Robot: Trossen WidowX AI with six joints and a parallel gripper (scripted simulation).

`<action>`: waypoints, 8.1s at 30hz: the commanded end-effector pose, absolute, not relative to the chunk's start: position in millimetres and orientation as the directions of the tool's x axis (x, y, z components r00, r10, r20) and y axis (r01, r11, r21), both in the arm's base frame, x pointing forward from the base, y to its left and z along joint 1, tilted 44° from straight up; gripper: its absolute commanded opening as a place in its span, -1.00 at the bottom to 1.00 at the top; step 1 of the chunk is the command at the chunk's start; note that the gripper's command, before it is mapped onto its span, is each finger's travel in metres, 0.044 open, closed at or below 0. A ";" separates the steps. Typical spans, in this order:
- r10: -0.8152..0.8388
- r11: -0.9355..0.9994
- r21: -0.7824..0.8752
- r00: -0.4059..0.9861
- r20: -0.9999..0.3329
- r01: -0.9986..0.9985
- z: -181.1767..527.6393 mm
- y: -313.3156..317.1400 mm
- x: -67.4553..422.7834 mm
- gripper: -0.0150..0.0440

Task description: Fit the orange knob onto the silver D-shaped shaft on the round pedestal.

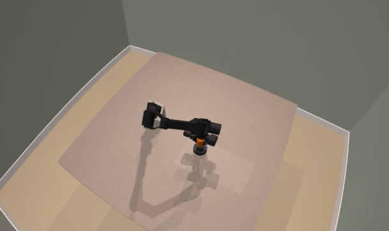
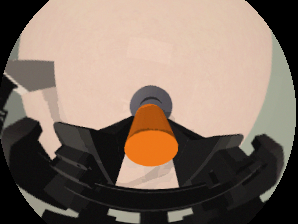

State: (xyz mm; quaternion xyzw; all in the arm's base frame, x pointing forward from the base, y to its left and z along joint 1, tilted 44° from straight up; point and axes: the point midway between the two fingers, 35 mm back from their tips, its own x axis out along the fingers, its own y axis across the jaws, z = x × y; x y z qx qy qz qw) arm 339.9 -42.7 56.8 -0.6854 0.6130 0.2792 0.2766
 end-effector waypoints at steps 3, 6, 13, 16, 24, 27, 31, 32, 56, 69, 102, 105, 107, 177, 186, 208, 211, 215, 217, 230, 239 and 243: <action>-0.688 -0.105 -0.032 0.096 -0.720 -0.994 56.7 -43.3 342.2 -0.49; -0.688 -0.105 -0.032 0.096 -0.720 -0.994 56.9 -43.1 343.0 -0.49; -0.688 -0.105 -0.033 0.096 -0.720 -0.994 59.3 -41.5 345.5 -0.49; -0.688 -0.105 -0.033 0.096 -0.720 -0.994 59.9 -41.1 346.4 -0.49; -0.688 -0.105 -0.033 0.096 -0.720 -0.994 56.2 -44.6 346.7 -0.49; -0.688 -0.105 -0.033 0.096 -0.720 -0.994 56.2 -44.6 346.7 -0.49; -0.688 -0.105 -0.033 0.096 -0.720 -0.994 58.5 -41.9 345.4 -0.49; -0.688 -0.105 -0.033 0.096 -0.720 -0.994 58.8 -41.5 345.1 -0.49; -0.688 -0.252 0.113 0.096 -0.720 -0.961 55.1 -44.2 341.2 -0.49; -0.688 -0.252 0.113 0.096 -0.720 -0.961 56.8 -42.3 342.2 -0.49; -0.688 -0.388 0.252 0.096 -0.720 -0.887 57.7 -42.6 345.7 -0.49; -0.688 -0.388 0.253 0.096 -0.720 -0.886 57.6 -42.4 344.0 -0.49; -0.688 -0.388 0.253 0.096 -0.720 -0.886 57.5 -42.1 342.7 -0.49; -0.688 -0.507 0.382 0.096 -0.720 -0.773 54.8 -44.6 343.3 -0.49; -0.688 -0.522 0.399 0.096 -0.720 -0.754 54.3 -45.0 343.3 -0.49; -0.688 -0.510 0.385 0.096 -0.719 -0.769 51.8 -46.9 344.6 -0.49; -0.688 -0.516 0.392 0.096 -0.719 -0.761 49.9 -49.7 345.1 -0.49; -0.688 -0.503 0.377 0.096 -0.719 -0.778 48.3 -52.0 345.2 -0.49; -0.688 -0.495 0.369 0.096 -0.719 -0.786 47.4 -53.3 345.3 -0.49; -0.688 -0.468 0.339 0.096 -0.719 -0.816 45.1 -56.0 346.3 -0.49; -0.688 -0.506 0.381 0.096 -0.719 -0.774 45.7 -56.5 347.1 -0.49; -0.684 -0.494 0.369 0.090 -0.724 -0.787 43.6 -55.1 344.6 -0.49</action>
